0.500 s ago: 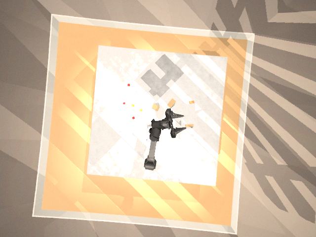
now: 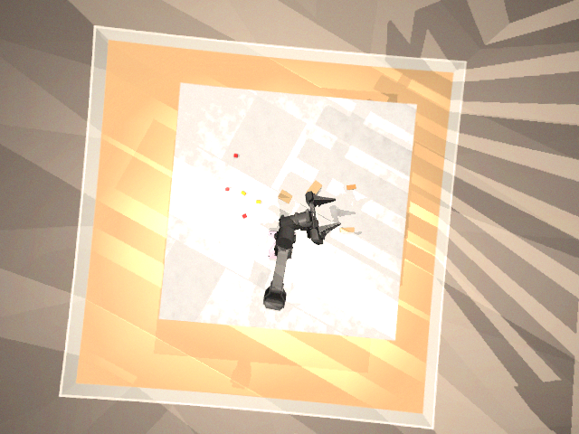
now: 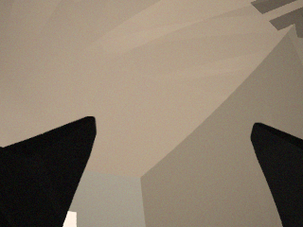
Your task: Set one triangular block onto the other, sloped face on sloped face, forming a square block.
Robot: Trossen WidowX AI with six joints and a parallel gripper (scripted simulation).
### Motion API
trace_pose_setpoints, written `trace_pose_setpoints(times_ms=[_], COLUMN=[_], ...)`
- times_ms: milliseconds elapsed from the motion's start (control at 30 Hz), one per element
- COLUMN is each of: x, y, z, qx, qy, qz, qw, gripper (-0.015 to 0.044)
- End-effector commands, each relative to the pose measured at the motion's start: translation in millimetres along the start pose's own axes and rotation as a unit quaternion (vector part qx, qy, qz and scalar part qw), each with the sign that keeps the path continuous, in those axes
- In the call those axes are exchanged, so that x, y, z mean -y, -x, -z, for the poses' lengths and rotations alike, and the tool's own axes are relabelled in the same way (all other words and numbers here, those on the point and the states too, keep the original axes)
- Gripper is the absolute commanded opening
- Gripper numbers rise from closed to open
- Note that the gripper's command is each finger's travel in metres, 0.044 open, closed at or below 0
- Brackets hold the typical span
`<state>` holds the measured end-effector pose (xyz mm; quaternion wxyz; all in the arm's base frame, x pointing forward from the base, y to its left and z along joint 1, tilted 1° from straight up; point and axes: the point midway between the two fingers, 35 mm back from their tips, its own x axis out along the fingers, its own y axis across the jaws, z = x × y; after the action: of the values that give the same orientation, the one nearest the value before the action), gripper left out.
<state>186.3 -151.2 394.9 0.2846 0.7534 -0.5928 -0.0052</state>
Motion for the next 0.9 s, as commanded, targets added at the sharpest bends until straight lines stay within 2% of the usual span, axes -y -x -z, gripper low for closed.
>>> trace_pose_setpoints(times_ms=[0,133,367,600,867], x=[48.8,73.8,100.8,125.9,151.4], y=[1.1,3.7,8.8,16.3,27.6], z=[-15.2,-26.2,-41.6,-59.9,-83.7], qx=[-0.043,-0.082,-0.136,-0.197,-0.271], qy=[0.432,0.624,0.791,0.901,0.953], qz=[0.065,0.090,0.107,0.108,0.086], qw=[0.898,0.772,0.587,0.371,0.105], gripper=[0.0440,0.0440,0.0440,0.0440,0.0440])
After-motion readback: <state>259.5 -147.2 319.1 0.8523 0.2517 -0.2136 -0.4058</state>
